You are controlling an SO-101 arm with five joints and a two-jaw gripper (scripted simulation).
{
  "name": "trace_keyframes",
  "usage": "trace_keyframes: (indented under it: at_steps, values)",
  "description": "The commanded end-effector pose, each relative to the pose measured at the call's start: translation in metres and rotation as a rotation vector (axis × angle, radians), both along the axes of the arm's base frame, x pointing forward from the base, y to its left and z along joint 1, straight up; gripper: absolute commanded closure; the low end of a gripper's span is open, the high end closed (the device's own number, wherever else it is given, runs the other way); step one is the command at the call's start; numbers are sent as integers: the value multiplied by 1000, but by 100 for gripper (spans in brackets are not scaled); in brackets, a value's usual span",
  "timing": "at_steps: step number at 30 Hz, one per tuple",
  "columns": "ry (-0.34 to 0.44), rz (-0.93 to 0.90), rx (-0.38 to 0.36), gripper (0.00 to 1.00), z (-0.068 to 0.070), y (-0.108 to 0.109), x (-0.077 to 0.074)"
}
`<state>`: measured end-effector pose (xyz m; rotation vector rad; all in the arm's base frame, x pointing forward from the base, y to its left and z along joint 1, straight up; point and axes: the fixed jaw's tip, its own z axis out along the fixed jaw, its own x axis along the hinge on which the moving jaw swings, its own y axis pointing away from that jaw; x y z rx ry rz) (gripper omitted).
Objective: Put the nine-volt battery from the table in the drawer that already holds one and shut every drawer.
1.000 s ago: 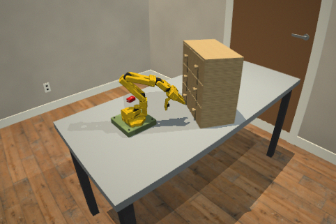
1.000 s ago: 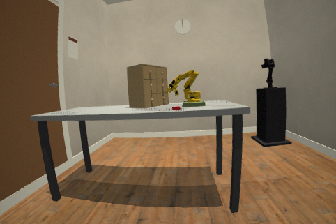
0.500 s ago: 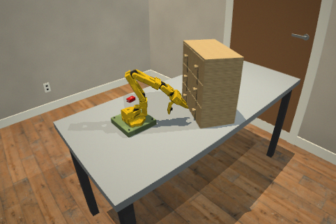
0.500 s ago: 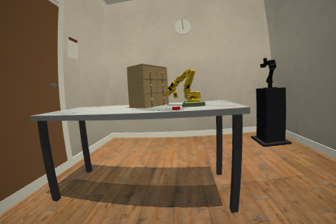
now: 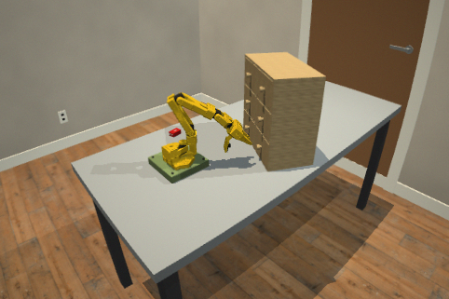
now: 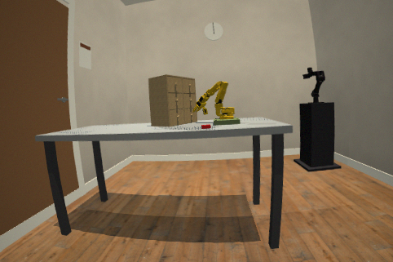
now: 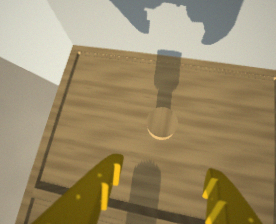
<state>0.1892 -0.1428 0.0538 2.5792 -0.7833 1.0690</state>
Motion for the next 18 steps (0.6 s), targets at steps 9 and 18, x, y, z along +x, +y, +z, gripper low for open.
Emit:
trace_keyframes:
  at_steps: [9, 18]
  values:
    - [-6, -7, -6, 79, 1, -4, 1]
    - [-6, -8, -6, 79, 1, -4, 2]
